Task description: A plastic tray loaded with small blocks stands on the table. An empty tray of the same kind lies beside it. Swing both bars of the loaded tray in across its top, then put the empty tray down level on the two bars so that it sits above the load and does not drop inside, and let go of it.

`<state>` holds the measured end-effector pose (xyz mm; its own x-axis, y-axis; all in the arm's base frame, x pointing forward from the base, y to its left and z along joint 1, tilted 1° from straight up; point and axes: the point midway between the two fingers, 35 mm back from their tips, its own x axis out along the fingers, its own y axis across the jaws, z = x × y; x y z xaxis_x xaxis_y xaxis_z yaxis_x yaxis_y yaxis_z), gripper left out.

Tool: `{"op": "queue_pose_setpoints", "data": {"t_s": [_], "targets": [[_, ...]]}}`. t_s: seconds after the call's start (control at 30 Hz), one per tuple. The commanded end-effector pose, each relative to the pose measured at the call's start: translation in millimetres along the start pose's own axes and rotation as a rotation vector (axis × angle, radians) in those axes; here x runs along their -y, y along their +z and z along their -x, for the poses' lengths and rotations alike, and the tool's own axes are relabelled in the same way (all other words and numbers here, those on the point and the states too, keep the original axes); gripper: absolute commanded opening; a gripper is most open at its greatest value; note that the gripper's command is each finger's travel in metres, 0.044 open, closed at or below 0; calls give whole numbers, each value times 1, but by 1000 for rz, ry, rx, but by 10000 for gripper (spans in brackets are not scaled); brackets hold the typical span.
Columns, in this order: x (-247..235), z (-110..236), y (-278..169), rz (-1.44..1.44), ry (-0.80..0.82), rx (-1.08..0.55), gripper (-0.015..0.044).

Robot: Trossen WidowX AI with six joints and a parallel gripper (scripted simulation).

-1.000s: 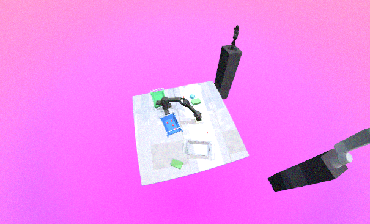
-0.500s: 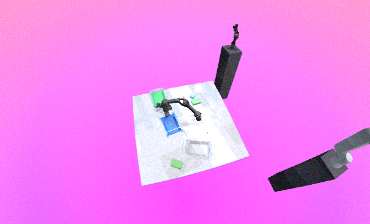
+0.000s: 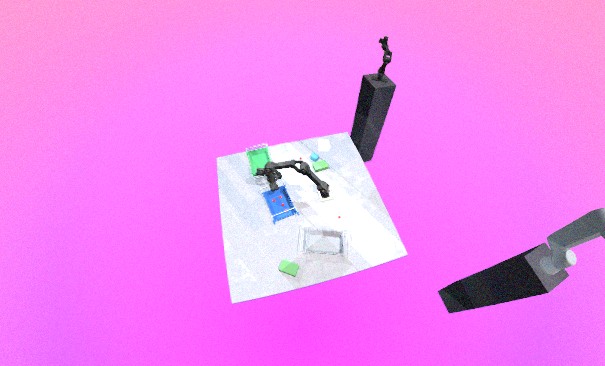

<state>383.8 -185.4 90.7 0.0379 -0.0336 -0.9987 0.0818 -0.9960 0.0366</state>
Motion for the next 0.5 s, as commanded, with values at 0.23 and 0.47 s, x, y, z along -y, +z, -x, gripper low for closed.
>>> {"op": "queue_pose_setpoints", "data": {"t_s": [0.23,0.47], "targets": [[34,15,-2,5,-9,-7,81],[54,7,-2,5,-11,-7,81]]}}
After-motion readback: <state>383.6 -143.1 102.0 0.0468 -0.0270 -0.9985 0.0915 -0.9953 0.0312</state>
